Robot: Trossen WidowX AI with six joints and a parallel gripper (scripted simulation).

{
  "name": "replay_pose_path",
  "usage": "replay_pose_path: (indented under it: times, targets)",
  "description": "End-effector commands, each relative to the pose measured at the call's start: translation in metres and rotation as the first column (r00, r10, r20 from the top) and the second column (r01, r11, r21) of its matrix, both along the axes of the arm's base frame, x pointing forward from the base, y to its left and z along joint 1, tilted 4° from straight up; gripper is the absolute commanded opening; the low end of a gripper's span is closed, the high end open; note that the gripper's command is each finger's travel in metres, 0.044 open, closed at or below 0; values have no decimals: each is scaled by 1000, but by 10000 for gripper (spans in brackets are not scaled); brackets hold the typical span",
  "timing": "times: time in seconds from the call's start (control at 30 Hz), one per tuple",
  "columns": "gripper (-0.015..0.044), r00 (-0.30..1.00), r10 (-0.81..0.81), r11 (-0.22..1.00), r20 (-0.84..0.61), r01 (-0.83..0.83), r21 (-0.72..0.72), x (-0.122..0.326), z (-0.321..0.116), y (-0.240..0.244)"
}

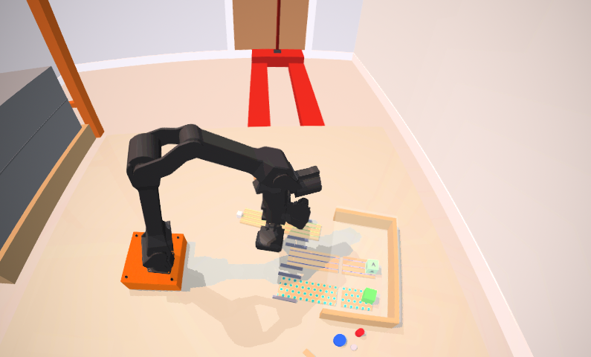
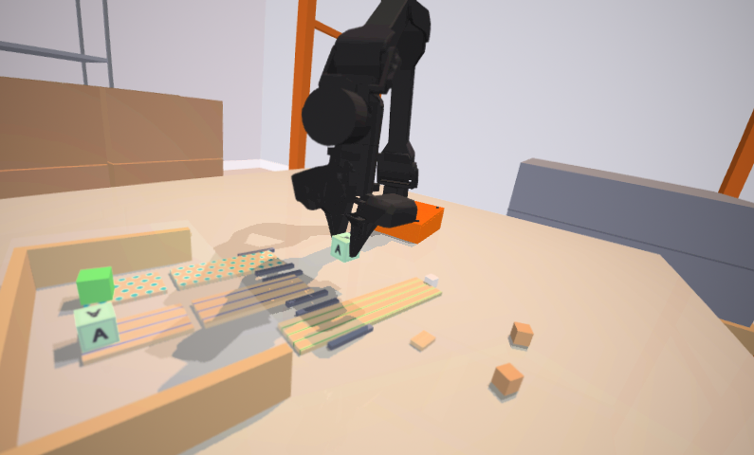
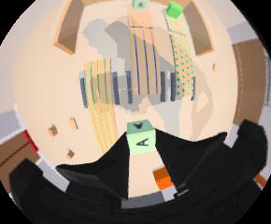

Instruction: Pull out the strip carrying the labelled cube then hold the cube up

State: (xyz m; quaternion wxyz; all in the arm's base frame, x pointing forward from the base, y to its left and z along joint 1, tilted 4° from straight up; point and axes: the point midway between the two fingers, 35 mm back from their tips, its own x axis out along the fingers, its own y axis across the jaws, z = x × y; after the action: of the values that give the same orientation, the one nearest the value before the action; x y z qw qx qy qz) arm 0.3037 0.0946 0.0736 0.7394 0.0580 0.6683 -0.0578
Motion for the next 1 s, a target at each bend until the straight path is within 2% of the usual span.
replay_pose_path:
  times: [0.0,0.17,0.37,0.97]
  targets:
    - [0,1000,-2,1000,4,2,5,-12,-1,-3]
    - [0,1000,-2,1000,4,2,5,-18,2,-5]
    - [0,1000,-2,1000,4,2,5,-21,33,-5]
    - [0,1000,-2,1000,4,2,5,-21,34,-5]
